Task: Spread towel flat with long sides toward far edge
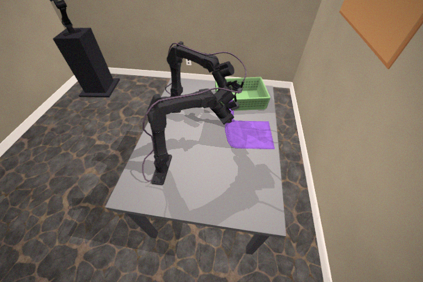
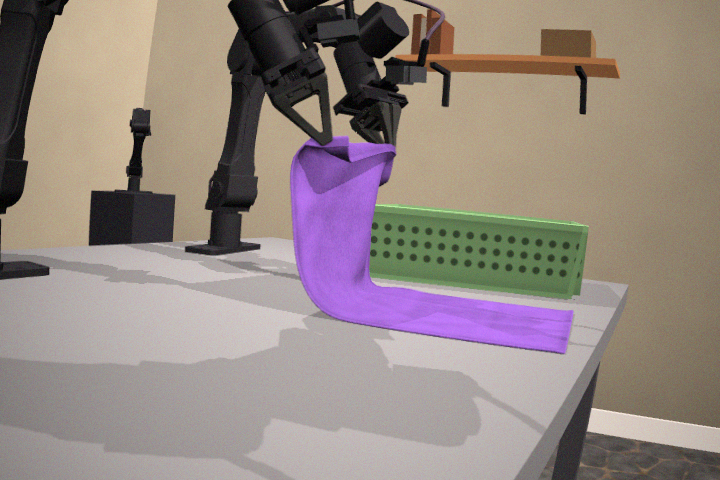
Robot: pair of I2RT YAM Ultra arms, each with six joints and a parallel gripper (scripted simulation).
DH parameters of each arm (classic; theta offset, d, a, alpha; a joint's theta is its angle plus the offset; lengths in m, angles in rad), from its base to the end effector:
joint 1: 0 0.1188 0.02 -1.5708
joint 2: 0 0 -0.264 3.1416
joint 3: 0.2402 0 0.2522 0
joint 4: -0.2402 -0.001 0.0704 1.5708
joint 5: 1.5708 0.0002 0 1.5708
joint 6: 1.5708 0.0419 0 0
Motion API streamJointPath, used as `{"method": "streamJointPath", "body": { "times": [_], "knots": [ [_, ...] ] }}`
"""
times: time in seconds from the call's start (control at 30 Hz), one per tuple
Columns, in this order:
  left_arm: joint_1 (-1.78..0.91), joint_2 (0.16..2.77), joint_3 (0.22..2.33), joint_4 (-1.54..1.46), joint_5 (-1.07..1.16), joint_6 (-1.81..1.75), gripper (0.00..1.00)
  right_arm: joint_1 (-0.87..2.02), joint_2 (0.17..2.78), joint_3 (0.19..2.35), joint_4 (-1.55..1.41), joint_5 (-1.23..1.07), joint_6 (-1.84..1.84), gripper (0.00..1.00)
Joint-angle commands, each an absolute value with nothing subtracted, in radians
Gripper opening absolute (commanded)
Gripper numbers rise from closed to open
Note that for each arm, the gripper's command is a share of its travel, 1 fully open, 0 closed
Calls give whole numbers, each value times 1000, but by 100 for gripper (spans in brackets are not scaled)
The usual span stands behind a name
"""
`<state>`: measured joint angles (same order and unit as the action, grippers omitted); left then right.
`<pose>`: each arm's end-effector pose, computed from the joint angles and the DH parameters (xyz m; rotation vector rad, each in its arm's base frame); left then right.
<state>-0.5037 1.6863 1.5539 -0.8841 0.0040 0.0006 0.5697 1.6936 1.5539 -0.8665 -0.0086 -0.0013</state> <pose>0.3158 -0.1731 0.3126 0.6499 2.5167 -0.1891 0.3051 0.1970 0.3111 -0.7334 2.4873 0.2216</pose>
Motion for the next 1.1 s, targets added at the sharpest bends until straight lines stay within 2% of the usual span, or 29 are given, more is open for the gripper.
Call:
{"method": "streamJointPath", "body": {
  "times": [0.0,0.07,0.1,0.17,0.2,0.27,0.3,0.37,0.4,0.47,0.5,0.63,0.67,0.73,0.87,0.93,0.97,1.03,1.07],
  "knots": [
    [-516,1617,1476,-812,-7,-8,0,583,1626,1484,-809,5,-6,0],
    [-498,1604,1460,-797,-10,-10,0,566,1613,1469,-795,8,-4,0],
    [-531,1558,1355,-753,-7,-9,0,602,1571,1366,-748,4,-6,0],
    [-531,1550,1341,-736,-8,-9,0,603,1563,1353,-732,5,-5,0],
    [-545,1507,1243,-694,-6,-8,0,621,1524,1257,-688,3,-8,0],
    [-547,1496,1228,-676,-8,-10,0,623,1514,1243,-671,5,-6,0],
    [-561,1456,1135,-635,-6,-8,0,642,1478,1153,-628,3,-8,0],
    [-563,1447,1121,-619,-8,-10,0,644,1470,1140,-613,5,-6,0],
    [-578,1410,1034,-579,-6,-8,0,664,1437,1055,-571,3,-8,0],
    [-579,1402,1022,-565,-8,-10,0,657,1446,1064,-568,-3,-3,0],
    [-595,1368,940,-527,-6,-9,0,686,1401,966,-517,2,-9,0],
    [-578,1356,927,-512,-10,-11,0,671,1391,953,-502,7,-6,0],
    [-614,1326,850,-472,-6,-10,0,710,1366,879,-460,3,-8,0],
    [-615,1323,844,-463,-8,-10,0,711,1363,874,-452,4,-8,0],
    [-649,1265,698,-382,-6,-8,0,754,1318,735,-364,2,-11,0],
    [-642,1277,711,-385,-1,-3,0,757,1314,729,-356,4,-8,0],
    [-667,1239,631,-341,-5,-8,0,778,1299,671,-318,2,-10,0],
    [-661,1251,645,-345,-1,-4,0,771,1313,686,-323,-3,-4,0],
    [-685,1216,570,-302,-5,-9,0,800,1284,614,-276,2,-10,0]
  ]
}}
